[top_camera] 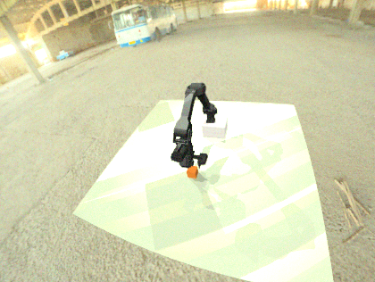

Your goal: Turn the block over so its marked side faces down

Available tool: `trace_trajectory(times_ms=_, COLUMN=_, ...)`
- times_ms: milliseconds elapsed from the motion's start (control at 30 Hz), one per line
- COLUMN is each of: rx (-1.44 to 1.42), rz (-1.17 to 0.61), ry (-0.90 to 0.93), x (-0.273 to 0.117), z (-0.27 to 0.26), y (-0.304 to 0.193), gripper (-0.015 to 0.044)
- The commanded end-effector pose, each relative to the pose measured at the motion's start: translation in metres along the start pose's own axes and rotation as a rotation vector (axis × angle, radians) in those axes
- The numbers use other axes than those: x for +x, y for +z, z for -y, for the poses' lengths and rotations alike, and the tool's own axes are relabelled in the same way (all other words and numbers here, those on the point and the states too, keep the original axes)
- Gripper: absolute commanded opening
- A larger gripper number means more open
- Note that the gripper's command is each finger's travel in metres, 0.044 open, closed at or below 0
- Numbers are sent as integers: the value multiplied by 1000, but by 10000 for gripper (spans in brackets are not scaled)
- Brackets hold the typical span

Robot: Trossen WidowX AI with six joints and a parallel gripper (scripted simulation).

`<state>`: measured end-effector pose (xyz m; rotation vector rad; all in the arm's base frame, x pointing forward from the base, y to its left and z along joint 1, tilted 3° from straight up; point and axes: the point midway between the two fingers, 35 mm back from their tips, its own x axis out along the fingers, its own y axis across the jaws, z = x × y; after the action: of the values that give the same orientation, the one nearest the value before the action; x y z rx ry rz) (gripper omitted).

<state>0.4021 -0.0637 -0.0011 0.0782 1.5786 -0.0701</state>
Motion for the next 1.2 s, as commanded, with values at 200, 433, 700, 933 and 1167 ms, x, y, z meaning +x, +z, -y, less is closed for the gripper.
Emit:
trace_trajectory(times_ms=200, rx=2, rz=-12, ry=-4, x=18, z=0, y=-2, gripper=440)
trace_trajectory(times_ms=433, rx=2, rz=-12, ry=-4, x=29, z=0, y=-2, gripper=440)
trace_trajectory(times_ms=700, rx=2, rz=-12, ry=-4, x=41, z=0, y=-3, gripper=440)
trace_trajectory(times_ms=933, rx=2, rz=-12, ry=-4, x=41, z=0, y=-3, gripper=309)
trace_trajectory(times_ms=1167, rx=2, rz=-12, ry=-4, x=41, z=0, y=-3, gripper=203)
